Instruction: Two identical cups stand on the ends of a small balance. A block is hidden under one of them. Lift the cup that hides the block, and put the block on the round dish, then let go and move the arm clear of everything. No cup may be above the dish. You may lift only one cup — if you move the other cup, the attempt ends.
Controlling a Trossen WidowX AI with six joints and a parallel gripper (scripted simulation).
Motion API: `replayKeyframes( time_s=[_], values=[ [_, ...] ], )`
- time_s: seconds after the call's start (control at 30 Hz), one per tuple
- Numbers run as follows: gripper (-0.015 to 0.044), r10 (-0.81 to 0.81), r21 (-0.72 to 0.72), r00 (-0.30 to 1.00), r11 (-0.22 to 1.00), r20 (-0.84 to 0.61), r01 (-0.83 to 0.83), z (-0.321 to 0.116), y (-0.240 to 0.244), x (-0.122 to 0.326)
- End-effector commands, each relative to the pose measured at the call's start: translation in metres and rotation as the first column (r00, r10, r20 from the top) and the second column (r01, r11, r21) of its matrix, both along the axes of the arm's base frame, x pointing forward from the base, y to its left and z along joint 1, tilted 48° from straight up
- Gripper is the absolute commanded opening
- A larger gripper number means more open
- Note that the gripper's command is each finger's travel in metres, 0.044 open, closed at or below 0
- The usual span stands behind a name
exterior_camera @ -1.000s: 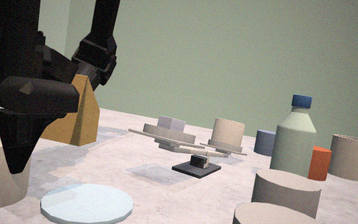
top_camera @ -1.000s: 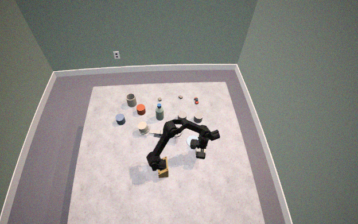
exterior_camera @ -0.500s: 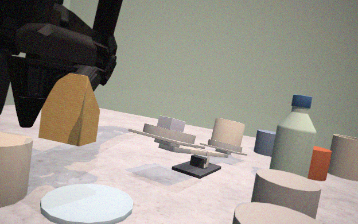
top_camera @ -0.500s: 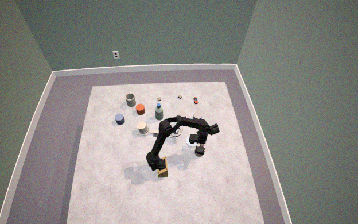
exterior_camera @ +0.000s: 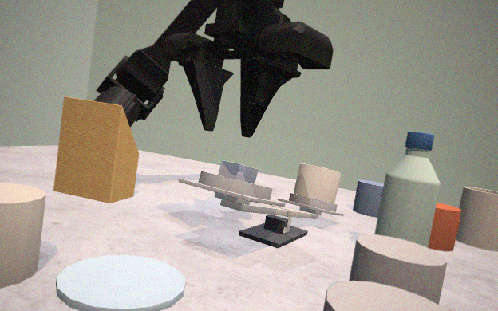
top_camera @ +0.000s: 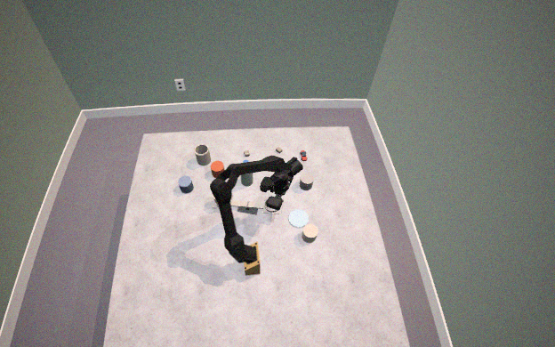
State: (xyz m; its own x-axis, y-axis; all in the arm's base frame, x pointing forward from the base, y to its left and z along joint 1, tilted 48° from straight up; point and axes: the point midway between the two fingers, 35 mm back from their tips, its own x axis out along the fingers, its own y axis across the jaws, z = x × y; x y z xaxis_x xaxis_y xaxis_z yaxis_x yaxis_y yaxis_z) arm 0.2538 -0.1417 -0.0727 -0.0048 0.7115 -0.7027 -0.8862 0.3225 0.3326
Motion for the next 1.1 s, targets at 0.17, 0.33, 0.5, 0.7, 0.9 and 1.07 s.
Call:
replayKeyframes(
  time_s=[0.17,0.33,0.5,0.7,0.9,1.07],
  values=[
    [0.0260,-0.031,0.026,0.999,0.999,-0.036,0.032,0.020,0.020,0.011],
    [0.0260,-0.031,0.026,0.999,0.999,-0.036,0.032,0.010,0.031,0.011],
    [0.0260,-0.031,0.026,0.999,0.999,-0.036,0.032,0.009,0.032,0.011],
    [0.0260,-0.031,0.026,0.999,0.999,-0.036,0.032,0.002,0.039,0.011],
    [0.0260,-0.031,0.026,0.999,0.999,-0.036,0.032,-0.005,0.046,0.011],
    [0.0260,-0.031,0.027,0.999,0.999,-0.036,0.032,-0.010,0.052,0.011]
  ],
)
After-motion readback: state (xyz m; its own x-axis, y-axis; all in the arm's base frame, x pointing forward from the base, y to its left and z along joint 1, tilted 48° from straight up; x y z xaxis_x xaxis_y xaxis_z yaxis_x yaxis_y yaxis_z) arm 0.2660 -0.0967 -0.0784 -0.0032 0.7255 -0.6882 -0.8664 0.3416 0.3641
